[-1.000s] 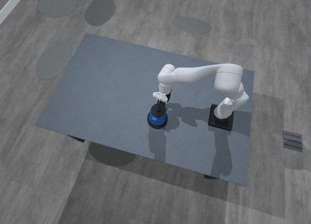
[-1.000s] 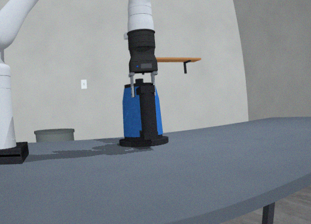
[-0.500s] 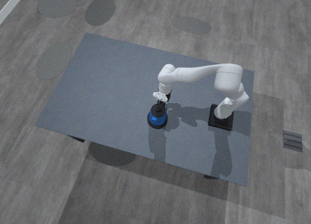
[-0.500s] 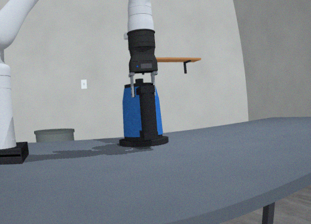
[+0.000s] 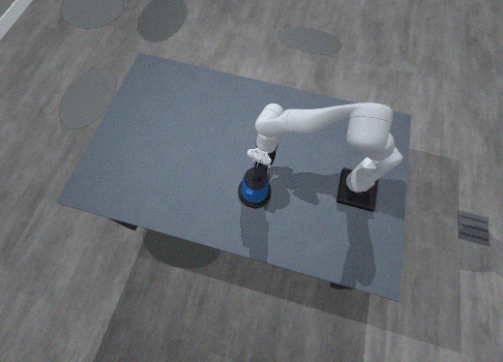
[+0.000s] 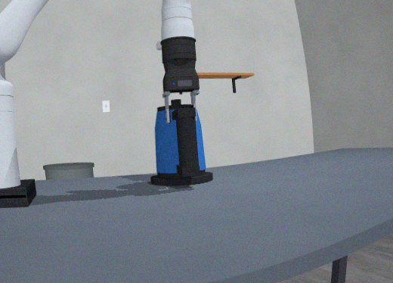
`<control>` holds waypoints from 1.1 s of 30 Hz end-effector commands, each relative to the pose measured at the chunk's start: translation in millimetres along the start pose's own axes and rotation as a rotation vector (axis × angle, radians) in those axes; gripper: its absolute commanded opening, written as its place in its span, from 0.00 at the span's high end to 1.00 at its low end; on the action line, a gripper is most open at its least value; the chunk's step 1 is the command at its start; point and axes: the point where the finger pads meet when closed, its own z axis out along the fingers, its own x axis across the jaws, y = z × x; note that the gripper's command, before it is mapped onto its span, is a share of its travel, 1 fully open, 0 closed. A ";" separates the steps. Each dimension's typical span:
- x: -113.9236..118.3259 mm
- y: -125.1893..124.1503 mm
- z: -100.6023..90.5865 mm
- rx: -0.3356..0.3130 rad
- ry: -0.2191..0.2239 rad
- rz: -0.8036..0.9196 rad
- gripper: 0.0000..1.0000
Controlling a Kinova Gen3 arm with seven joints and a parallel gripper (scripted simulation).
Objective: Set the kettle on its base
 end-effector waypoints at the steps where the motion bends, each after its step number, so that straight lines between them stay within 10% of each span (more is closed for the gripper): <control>1: 0.4 -0.1 -0.7 0.001 0.002 0.000 0.00; 18: 0.4 -0.1 -28.7 0.001 0.002 0.000 0.00; 33: 0.3 0.0 -114.1 0.001 0.002 0.000 0.00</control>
